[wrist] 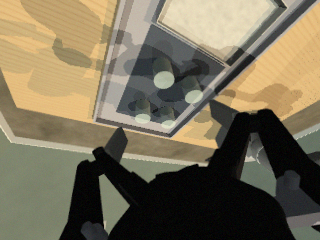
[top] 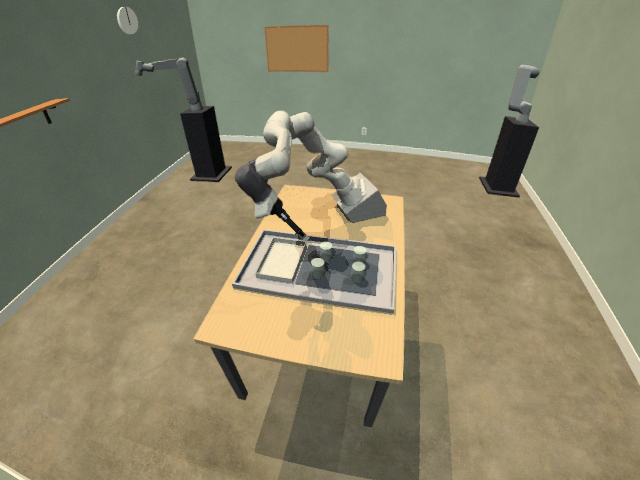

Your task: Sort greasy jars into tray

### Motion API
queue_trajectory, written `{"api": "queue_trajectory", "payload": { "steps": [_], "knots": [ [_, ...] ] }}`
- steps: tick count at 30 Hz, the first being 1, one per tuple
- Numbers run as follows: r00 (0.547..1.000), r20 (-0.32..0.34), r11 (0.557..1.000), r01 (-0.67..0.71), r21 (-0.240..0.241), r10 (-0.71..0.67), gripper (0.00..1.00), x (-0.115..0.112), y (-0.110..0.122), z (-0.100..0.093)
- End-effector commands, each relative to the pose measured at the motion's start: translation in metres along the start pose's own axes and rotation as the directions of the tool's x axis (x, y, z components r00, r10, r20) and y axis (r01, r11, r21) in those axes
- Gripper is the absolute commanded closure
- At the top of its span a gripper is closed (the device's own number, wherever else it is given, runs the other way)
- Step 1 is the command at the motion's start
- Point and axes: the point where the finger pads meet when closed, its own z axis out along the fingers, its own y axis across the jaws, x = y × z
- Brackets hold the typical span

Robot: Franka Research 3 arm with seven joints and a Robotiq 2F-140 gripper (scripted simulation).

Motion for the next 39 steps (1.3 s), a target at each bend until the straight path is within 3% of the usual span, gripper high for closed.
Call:
{"api": "queue_trajectory", "payload": {
  "steps": [1, 23, 24, 31, 32, 39],
  "knots": [
    [1.000, 0.001, 1.000, -0.005, -0.002, 0.005, 0.00, -0.002, 0.000, 0.000],
    [1.000, 0.001, 1.000, -0.005, -0.002, 0.005, 0.00, -0.002, 0.000, 0.000],
    [0.989, -0.023, 0.989, -0.143, 0.038, 0.144, 0.00, -0.009, -0.001, 0.012],
    [0.989, -0.023, 0.989, -0.143, 0.038, 0.144, 0.00, -0.009, -0.001, 0.012],
    [0.977, -0.021, 0.976, -0.211, 0.059, 0.212, 0.00, -0.020, 0.003, 0.025],
    [0.977, -0.021, 0.976, -0.211, 0.059, 0.212, 0.00, -0.020, 0.003, 0.025]
  ]
}}
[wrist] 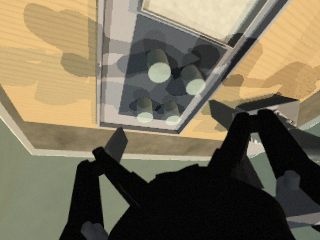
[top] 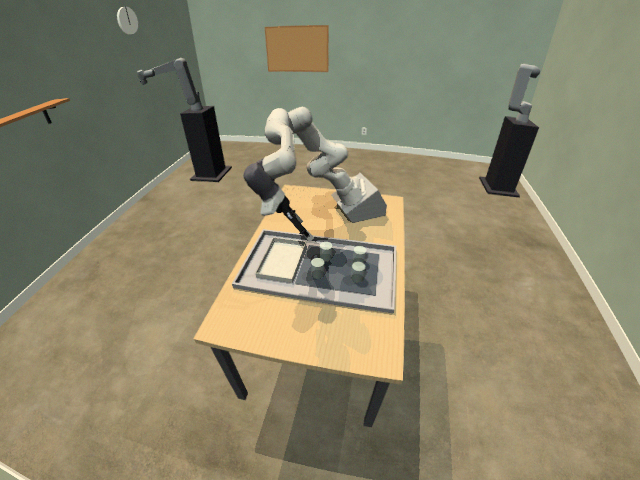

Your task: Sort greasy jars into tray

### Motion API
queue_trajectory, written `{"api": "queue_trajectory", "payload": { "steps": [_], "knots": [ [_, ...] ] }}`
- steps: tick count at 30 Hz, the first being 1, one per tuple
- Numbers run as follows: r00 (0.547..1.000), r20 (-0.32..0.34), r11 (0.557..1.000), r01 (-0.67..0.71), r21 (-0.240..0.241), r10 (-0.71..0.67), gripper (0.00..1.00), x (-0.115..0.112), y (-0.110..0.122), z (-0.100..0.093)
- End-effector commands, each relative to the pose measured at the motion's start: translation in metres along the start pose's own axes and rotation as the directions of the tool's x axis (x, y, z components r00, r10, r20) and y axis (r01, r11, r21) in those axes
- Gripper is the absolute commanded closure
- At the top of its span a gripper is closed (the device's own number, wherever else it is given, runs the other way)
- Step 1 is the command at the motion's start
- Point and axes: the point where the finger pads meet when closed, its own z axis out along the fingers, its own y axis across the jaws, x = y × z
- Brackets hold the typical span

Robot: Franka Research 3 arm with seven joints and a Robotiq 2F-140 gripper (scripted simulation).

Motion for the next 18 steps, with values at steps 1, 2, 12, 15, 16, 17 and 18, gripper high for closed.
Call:
{"api": "queue_trajectory", "payload": {
  "steps": [1, 2, 12, 15, 16, 17, 18],
  "knots": [
    [0.997, -0.022, 0.997, -0.075, 0.019, 0.075, 0.00, 0.003, -0.004, -0.002],
    [0.997, -0.022, 0.997, -0.075, 0.019, 0.075, 0.00, 0.003, -0.004, -0.002],
    [0.975, -0.031, 0.974, -0.219, 0.065, 0.221, 0.00, -0.018, 0.004, 0.023],
    [0.975, -0.031, 0.974, -0.219, 0.065, 0.221, 0.00, -0.018, 0.004, 0.023],
    [0.975, -0.031, 0.974, -0.219, 0.065, 0.221, 0.00, -0.018, 0.004, 0.023],
    [0.975, -0.031, 0.974, -0.219, 0.065, 0.221, 0.00, -0.018, 0.004, 0.023],
    [0.975, -0.031, 0.974, -0.219, 0.065, 0.221, 0.00, -0.018, 0.004, 0.023]
  ]
}}
